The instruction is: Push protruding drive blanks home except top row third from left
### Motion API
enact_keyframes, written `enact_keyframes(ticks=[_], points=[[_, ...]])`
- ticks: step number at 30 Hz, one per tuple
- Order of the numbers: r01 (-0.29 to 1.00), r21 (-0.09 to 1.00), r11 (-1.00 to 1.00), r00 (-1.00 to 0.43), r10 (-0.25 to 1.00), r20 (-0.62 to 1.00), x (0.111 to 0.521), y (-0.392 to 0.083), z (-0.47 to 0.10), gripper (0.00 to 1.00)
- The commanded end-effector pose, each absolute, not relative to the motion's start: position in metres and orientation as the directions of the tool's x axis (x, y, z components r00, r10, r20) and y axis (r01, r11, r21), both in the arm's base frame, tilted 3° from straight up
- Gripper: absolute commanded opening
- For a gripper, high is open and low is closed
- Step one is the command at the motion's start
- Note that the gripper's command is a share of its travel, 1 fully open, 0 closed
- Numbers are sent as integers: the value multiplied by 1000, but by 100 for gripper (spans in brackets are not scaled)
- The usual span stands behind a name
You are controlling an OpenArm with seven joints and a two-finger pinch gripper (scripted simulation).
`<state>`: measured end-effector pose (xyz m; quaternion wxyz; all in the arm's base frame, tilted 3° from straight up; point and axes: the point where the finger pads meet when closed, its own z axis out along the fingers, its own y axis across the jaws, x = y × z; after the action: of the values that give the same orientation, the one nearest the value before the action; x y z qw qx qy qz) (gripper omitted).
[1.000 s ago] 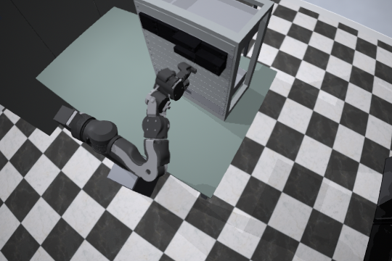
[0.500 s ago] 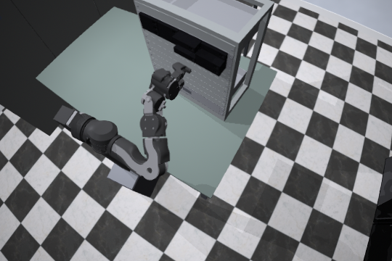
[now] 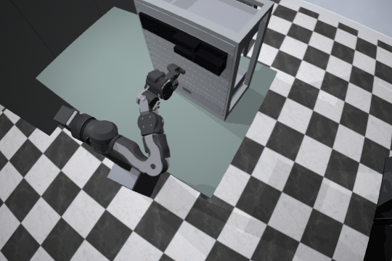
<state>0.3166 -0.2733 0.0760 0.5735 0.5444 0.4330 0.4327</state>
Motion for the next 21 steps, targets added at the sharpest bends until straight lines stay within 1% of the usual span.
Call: enact_keyframes(ticks=[1, 8, 13, 21], points=[[-33, 999, 34, 255, 967, -24, 317, -273, 77, 0], [-32, 999, 36, 256, 966, -27, 319, -267, 76, 0], [-32, 999, 36, 255, 967, -26, 324, -245, 61, 0], [-32, 999, 36, 256, 966, -27, 327, -236, 56, 0]])
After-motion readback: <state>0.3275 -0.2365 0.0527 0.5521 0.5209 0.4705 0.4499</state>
